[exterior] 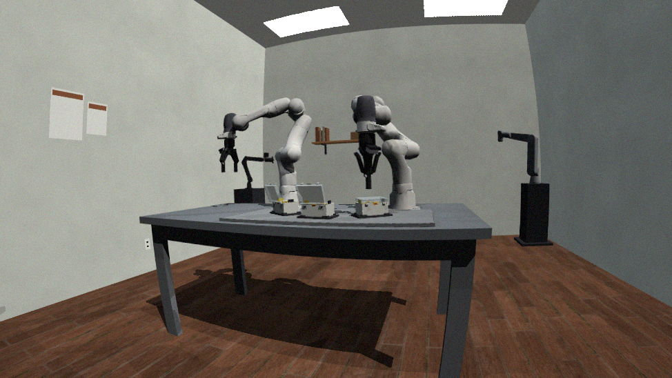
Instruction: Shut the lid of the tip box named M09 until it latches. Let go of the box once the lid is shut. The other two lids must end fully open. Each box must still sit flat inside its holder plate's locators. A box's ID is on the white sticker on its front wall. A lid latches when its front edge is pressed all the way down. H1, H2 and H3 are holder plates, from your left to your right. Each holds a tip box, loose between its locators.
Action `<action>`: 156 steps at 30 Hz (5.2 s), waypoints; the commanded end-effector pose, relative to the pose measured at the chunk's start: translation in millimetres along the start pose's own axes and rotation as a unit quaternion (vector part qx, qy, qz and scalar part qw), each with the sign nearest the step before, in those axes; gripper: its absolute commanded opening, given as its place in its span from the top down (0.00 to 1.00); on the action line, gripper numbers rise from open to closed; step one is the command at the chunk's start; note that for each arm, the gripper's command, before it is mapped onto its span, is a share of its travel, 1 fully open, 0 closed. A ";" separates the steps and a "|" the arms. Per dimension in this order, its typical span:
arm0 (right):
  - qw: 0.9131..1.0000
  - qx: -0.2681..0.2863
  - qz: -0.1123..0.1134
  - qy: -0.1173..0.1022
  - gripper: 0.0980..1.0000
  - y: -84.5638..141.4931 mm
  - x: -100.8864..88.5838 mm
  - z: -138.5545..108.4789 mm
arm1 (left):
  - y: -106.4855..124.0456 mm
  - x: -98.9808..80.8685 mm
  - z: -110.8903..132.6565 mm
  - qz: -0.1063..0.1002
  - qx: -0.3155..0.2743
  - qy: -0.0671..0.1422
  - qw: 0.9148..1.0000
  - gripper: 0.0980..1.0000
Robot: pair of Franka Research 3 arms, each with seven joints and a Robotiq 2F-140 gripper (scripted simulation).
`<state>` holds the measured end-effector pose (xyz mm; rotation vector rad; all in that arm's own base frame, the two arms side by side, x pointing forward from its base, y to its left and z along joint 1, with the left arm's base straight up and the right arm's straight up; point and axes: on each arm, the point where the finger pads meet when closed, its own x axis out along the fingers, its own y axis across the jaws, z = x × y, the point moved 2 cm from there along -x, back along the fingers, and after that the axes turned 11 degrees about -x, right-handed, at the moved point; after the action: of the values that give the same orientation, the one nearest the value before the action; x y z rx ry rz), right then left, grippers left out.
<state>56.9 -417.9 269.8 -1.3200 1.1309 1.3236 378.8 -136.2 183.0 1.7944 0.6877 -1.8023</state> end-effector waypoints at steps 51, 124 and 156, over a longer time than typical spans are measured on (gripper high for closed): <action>1.000 0.003 0.000 0.001 0.00 -0.2 -0.2 -0.4 | 1.1 33.4 -0.4 0.002 -0.005 0.001 1.000 1.00; 1.000 0.003 0.000 0.001 0.00 -0.2 -0.2 -0.4 | 1.1 46.1 -0.5 0.002 -0.005 0.001 1.000 1.00; 1.000 0.003 0.000 0.001 0.00 -0.2 -0.2 -0.4 | 1.1 46.1 -0.5 0.002 -0.005 0.001 1.000 1.00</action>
<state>56.9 -417.9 269.8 -1.3201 1.1309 1.3236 379.3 -137.0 142.3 1.7901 0.6975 -1.7943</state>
